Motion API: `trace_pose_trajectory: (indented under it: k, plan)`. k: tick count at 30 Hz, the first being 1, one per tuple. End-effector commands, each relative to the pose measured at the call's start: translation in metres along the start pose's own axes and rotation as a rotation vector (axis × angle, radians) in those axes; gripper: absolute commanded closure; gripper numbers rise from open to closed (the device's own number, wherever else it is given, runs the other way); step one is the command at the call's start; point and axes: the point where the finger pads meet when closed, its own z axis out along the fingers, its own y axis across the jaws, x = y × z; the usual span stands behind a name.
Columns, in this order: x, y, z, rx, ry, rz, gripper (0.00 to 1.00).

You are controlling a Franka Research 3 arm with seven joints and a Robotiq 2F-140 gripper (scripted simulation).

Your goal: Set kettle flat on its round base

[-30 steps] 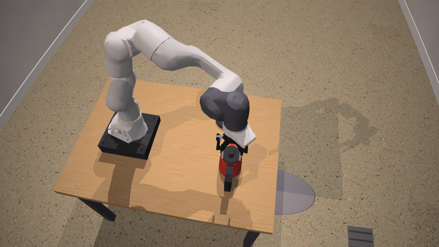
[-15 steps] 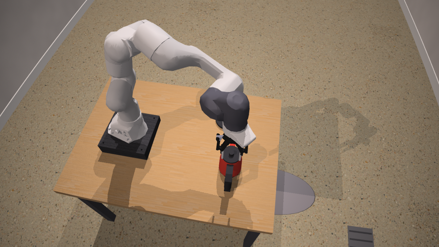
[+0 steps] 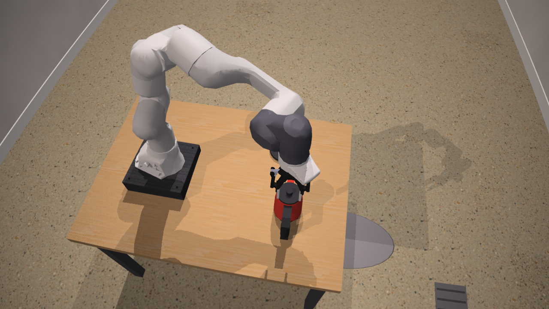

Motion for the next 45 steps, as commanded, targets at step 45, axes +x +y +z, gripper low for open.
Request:
trace_pose_trajectory:
  k: [45]
  plan:
    - [0.003,0.002,0.079,-0.001,0.004,0.005,0.53]
